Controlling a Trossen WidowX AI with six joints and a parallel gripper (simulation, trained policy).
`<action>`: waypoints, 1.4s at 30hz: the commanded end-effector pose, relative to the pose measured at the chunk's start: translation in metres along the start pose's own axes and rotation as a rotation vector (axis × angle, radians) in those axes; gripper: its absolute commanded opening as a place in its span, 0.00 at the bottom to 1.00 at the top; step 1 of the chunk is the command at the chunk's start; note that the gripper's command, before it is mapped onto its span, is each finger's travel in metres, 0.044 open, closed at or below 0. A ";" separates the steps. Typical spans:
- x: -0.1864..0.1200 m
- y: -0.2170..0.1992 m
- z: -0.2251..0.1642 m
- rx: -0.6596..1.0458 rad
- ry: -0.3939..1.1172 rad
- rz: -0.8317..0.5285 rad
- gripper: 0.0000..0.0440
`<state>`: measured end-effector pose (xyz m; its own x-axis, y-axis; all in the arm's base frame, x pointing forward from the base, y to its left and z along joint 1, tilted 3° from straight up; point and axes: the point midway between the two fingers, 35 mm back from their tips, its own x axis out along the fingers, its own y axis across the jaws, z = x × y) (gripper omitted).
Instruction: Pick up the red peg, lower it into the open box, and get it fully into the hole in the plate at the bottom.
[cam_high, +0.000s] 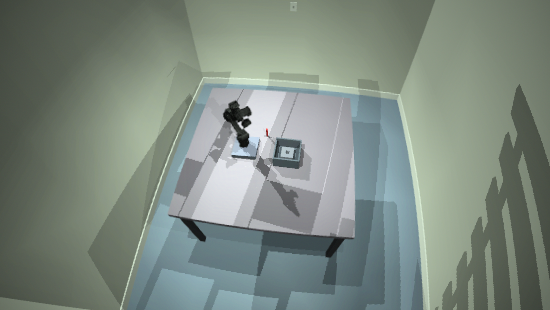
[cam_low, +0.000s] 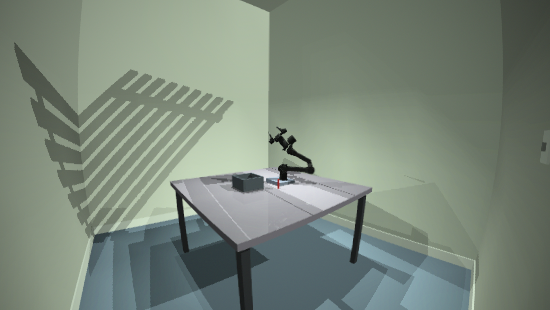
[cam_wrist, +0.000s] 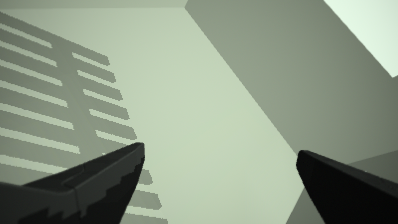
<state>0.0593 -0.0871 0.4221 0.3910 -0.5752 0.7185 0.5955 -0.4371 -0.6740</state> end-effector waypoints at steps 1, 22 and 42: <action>0.001 0.004 -0.001 0.025 0.005 0.020 0.95; 0.011 0.105 0.010 0.556 0.117 0.491 1.00; -0.027 0.190 0.053 0.925 0.368 0.999 1.00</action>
<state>0.1931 -0.1223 0.2915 0.7931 -0.5983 -0.1141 0.4930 0.7406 -0.4566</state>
